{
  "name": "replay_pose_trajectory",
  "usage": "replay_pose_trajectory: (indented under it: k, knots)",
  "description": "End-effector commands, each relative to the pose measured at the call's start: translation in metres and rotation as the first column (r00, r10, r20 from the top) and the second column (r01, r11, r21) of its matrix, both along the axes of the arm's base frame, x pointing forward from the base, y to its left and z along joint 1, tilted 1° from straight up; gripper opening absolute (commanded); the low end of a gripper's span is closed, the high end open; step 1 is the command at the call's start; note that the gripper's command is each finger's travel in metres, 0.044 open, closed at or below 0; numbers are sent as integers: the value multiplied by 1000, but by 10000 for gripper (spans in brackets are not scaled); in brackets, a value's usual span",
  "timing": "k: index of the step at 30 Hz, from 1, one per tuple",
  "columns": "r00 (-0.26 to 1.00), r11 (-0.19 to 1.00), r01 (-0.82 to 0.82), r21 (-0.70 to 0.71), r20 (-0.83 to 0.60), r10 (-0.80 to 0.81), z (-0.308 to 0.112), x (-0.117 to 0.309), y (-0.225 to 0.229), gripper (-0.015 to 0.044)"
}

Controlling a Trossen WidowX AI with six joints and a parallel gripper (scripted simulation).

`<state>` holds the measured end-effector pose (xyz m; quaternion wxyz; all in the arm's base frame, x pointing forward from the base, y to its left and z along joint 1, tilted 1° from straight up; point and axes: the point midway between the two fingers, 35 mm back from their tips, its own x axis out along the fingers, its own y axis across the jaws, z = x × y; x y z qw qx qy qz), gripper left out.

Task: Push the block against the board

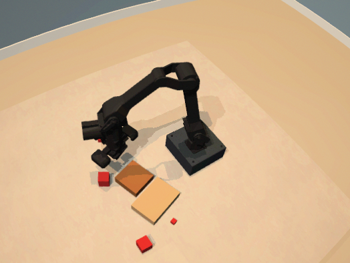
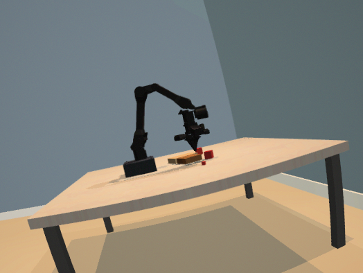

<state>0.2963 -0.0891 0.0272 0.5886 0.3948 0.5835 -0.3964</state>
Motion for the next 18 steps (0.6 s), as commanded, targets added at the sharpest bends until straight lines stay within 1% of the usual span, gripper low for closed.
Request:
replay_pose_trajectory:
  k: [1,5,18]
  knots:
    - [1000,1000,2,2,4,-2,-3,-3,7,0]
    - [1000,1000,2,2,4,-2,-51,-2,7,0]
    - [1000,1000,1,2,4,-1,-54,-4,14,0]
